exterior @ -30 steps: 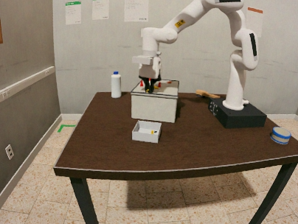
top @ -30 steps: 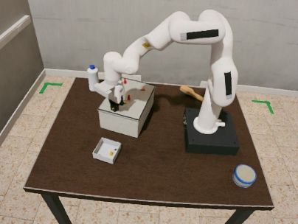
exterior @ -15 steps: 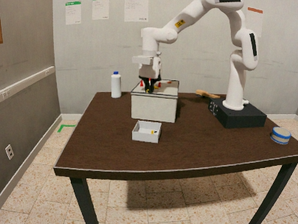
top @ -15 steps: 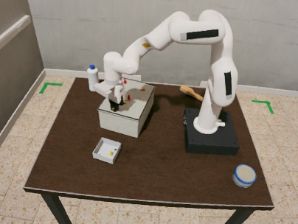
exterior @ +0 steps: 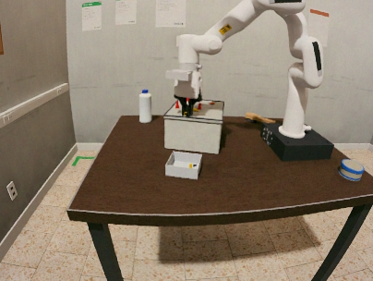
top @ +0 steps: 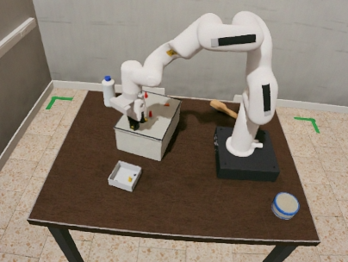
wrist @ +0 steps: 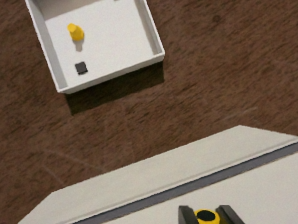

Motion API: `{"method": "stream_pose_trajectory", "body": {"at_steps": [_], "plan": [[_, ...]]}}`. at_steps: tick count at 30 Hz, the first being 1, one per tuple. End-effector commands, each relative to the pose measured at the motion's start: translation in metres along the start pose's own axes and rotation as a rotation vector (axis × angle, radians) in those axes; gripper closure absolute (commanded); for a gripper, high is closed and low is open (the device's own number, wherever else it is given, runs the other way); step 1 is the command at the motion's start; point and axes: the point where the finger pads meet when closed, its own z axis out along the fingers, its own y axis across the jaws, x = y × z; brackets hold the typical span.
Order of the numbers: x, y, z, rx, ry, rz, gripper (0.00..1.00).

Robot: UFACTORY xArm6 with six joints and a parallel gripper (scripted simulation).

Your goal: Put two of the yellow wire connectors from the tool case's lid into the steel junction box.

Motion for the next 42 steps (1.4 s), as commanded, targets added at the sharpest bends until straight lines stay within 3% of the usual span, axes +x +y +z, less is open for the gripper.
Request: {"method": "stream_pose_trajectory", "body": {"at_steps": [1,9,18,34,42], "plan": [[0.001,0.002,-0.012,-0.007,0.005,0.000,0.97],[0.001,0.002,-0.048,-0.007,0.005,0.000,0.97],[0.001,0.002,-0.069,-0.007,0.005,0.000,0.97],[0.003,0.001,-0.071,-0.007,0.005,0.000,0.97],[0.032,-0.014,-0.071,-0.007,0.005,0.000,0.97]]}}
